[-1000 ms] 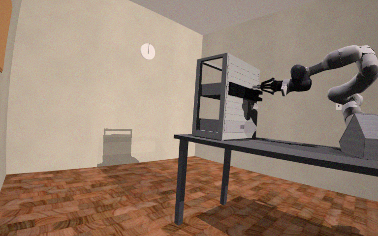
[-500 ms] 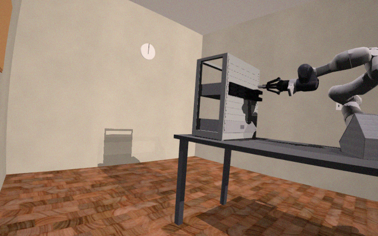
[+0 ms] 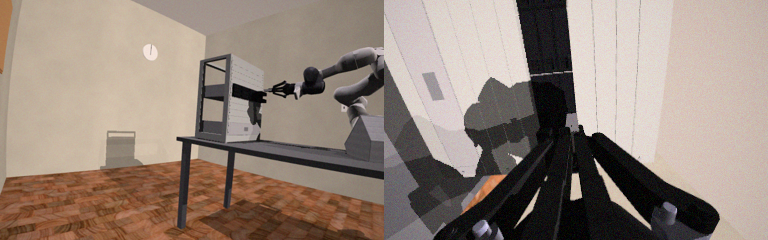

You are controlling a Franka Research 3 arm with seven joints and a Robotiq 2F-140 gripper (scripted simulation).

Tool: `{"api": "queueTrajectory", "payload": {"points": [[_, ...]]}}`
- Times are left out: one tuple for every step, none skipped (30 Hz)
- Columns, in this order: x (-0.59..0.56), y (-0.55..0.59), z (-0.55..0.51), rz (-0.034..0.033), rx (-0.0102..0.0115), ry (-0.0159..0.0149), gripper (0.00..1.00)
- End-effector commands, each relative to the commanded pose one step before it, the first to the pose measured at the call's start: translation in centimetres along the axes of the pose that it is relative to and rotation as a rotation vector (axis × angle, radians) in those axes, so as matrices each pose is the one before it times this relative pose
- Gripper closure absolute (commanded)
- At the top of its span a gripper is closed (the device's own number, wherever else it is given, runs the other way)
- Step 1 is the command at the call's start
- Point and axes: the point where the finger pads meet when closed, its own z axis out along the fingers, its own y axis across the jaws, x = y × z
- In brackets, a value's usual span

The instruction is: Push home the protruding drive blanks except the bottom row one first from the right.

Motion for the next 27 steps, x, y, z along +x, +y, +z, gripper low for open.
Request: {"api": "queueTrajectory", "payload": {"points": [[-1.588, 0.201, 0.001, 0.00752, -0.01415, 0.00499, 1.0], [-0.577, -0.108, -0.04, -0.00001, 0.0, 0.0, 1.0], [0.0, 0.0, 0.0, 0.0, 0.0, 0.0, 1.0], [0.0, 0.0, 0.0, 0.0, 0.0, 0.0, 1.0], [-0.608, -0.114, -0.042, 0.00001, 0.0, -0.00001, 1.0], [-0.631, -0.117, -0.044, 0.00006, 0.00002, -0.00002, 1.0], [-0.648, -0.122, -0.044, -0.00005, -0.00002, 0.00002, 1.0], [-0.651, -0.122, -0.045, 0.0, 0.0, 0.0, 1.0], [-0.641, -0.119, -0.045, 0.00004, 0.00002, -0.00002, 1.0], [-0.622, -0.117, -0.043, -0.00003, -0.00001, 0.00001, 1.0], [-0.588, -0.11, -0.041, -0.00001, -0.00001, 0.0, 1.0], [-0.544, -0.102, -0.038, 0.0, 0.0, 0.0, 1.0], [-0.49, -0.092, -0.034, 0.0, 0.0, 0.0, 1.0], [-0.429, -0.08, -0.03, 0.0, 0.0, 0.0, 1.0], [-0.363, -0.068, -0.026, 0.00001, 0.00001, 0.0, 1.0], [-0.295, -0.055, -0.021, 0.0, 0.0, 0.0, 1.0], [-0.228, -0.043, -0.016, -0.00001, 0.0, 0.0, 1.0], [-0.164, -0.031, -0.011, -0.00001, 0.0, 0.0, 1.0], [-0.106, -0.02, -0.008, 0.00001, 0.00001, 0.0, 1.0], [0.0, 0.0, 0.0, 0.0, 0.0, 0.0, 1.0], [0.0, 0.0, 0.0, 0.0, 0.0, 0.0, 1.0], [-0.058, -0.011, -0.004, 0.00001, 0.00001, 0.0, 1.0], [-0.022, -0.004, -0.002, 0.00001, 0.0, 0.0, 1.0], [-0.003, -0.001, 0.0, 0.0, 0.0, 0.0, 1.0], [0.0, 0.0, 0.019, 0.0, 0.0, 0.0, 1.0], [0.001, 0.0, 0.113, -0.00001, 0.00001, 0.00001, 1.0], [0.0, 0.0, 0.254, 0.0, 0.0, 0.0, 1.0]]}}
